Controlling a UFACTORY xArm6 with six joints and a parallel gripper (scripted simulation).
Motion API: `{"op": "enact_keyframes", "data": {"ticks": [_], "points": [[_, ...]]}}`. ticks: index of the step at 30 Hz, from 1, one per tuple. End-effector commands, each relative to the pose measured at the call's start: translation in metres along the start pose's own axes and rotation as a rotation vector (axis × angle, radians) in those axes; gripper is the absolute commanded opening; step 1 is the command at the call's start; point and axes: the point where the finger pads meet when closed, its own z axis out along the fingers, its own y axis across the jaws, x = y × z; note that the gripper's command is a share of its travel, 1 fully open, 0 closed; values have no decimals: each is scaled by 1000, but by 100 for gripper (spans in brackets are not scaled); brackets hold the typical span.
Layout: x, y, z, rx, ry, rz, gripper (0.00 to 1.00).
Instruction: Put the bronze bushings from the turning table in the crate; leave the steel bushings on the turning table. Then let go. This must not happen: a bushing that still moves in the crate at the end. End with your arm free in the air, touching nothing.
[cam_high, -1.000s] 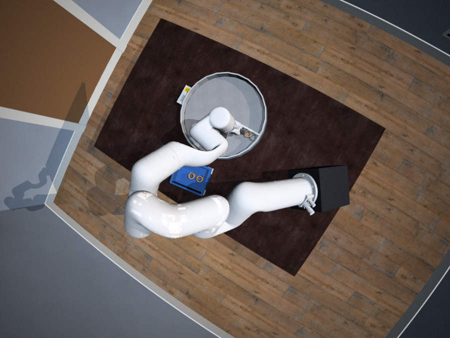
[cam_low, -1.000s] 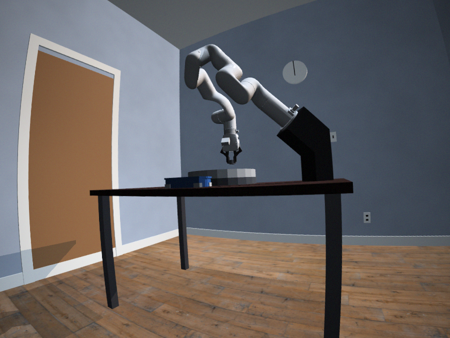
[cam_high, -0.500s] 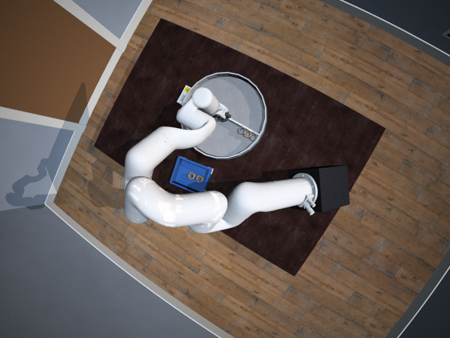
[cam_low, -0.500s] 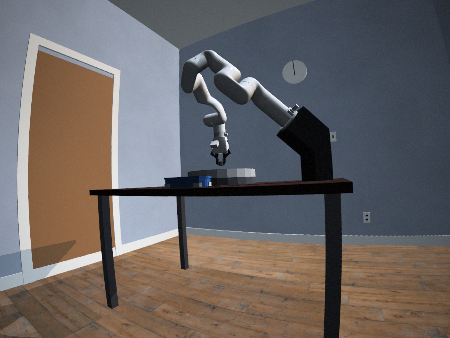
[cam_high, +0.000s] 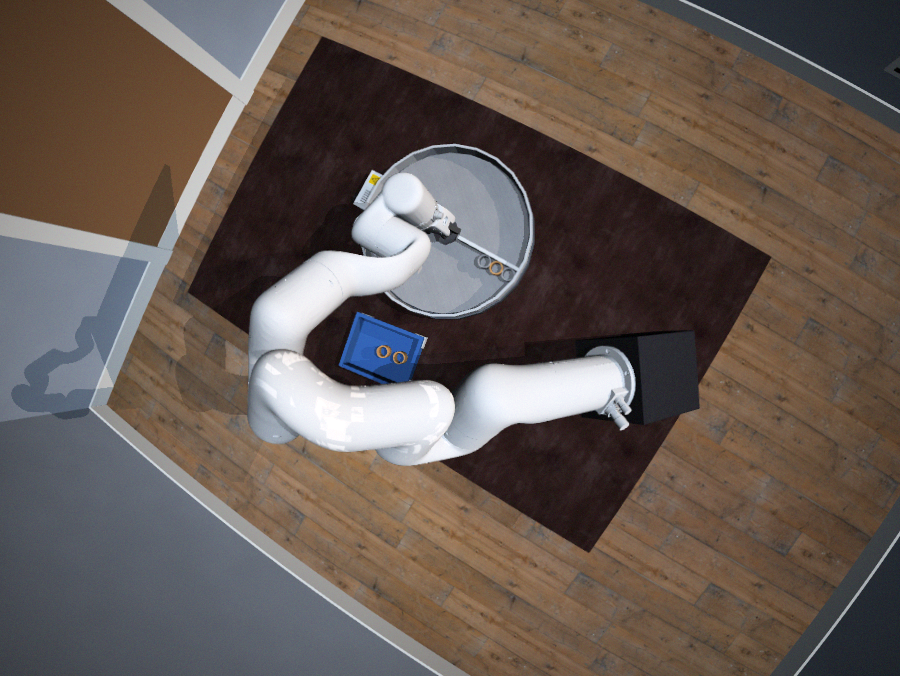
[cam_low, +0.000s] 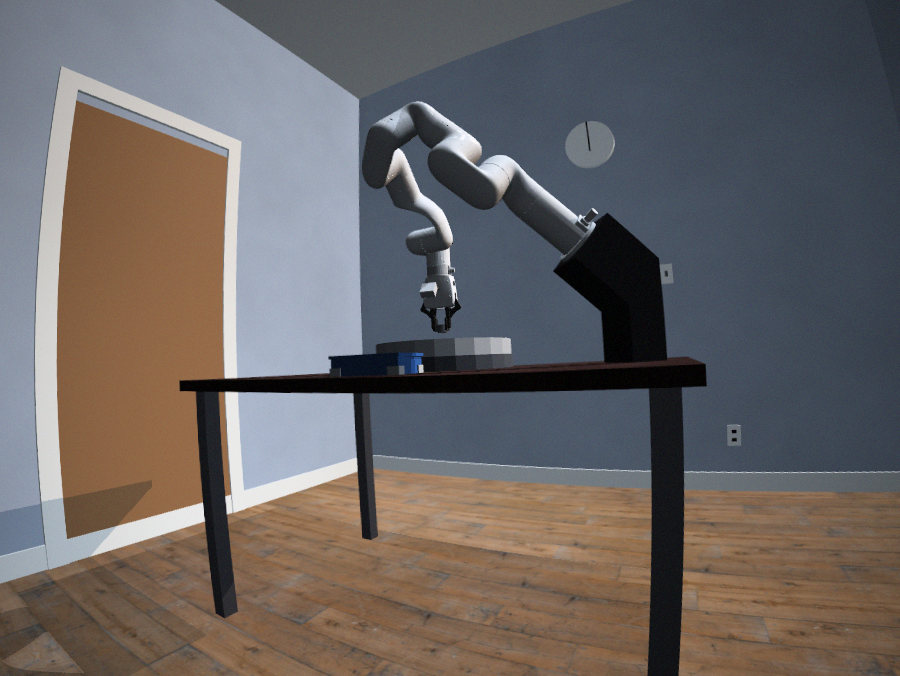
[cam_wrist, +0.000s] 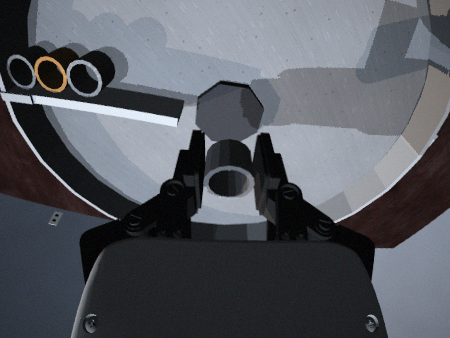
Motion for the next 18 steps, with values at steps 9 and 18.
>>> {"op": "enact_keyframes", "data": {"ticks": [9,18], "points": [[-1,1,23,-1,-1,0,0],[-1,1,23,-1,-1,0,0]]}}
